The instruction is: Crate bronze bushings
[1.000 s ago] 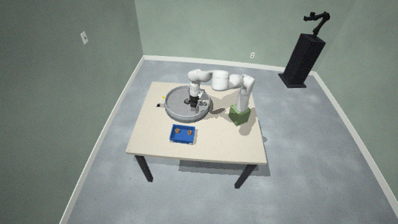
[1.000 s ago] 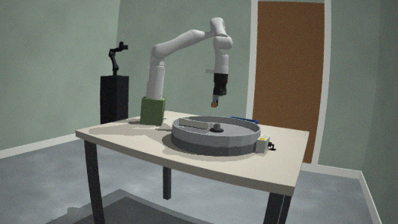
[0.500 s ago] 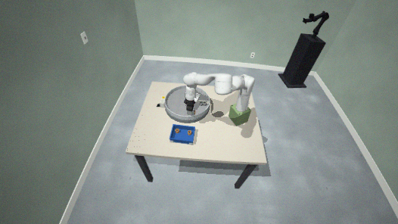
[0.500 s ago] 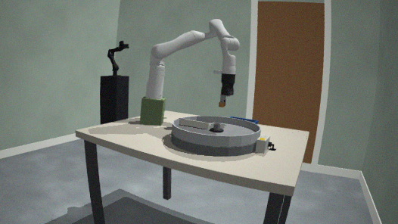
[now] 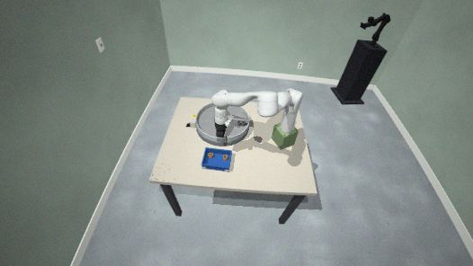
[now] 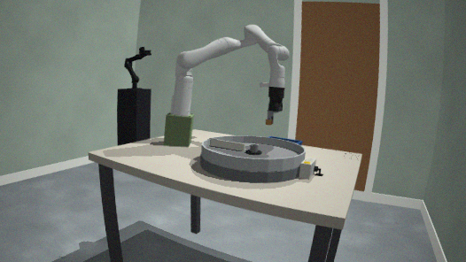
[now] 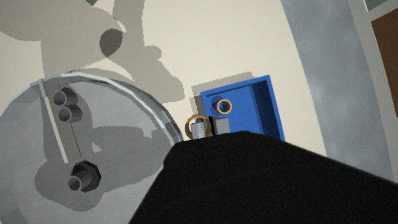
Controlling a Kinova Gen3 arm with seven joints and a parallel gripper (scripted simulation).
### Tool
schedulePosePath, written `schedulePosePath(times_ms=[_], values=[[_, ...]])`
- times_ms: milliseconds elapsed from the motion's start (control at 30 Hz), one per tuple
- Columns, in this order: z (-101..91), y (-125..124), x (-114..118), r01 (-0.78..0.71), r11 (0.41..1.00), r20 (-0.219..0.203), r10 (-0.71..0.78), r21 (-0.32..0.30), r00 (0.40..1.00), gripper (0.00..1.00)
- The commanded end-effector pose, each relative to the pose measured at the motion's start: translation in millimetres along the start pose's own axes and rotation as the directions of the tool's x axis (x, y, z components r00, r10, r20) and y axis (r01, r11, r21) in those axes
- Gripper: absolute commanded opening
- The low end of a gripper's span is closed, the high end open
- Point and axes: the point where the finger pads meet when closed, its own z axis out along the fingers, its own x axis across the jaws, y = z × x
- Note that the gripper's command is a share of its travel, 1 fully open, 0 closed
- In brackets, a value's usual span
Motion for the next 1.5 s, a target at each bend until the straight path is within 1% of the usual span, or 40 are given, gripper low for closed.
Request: schedulePosePath(times_ms=[0,33,200,600,767,1167,1333,1467], values=[[-0.6,0.3,0.4,0.001,1.000,-0.001,-0.001,-0.001,1.000,0.00],[-0.6,0.3,0.4,0.001,1.000,-0.001,-0.001,-0.001,1.000,0.00],[-0.7,22.8,52.8,0.000,1.000,-0.001,0.000,-0.001,1.000,0.00],[-0.7,22.8,52.8,0.000,1.000,-0.001,0.000,-0.001,1.000,0.00],[24.9,22.4,53.9,0.003,1.000,-0.002,-0.003,-0.002,1.000,0.00],[24.9,22.4,53.9,0.003,1.000,-0.002,-0.003,-0.002,1.000,0.00],[50.7,22.0,55.1,0.005,1.000,-0.002,-0.005,-0.002,1.000,0.00],[50.7,22.0,55.1,0.005,1.000,-0.002,-0.005,-0.002,1.000,0.00]])
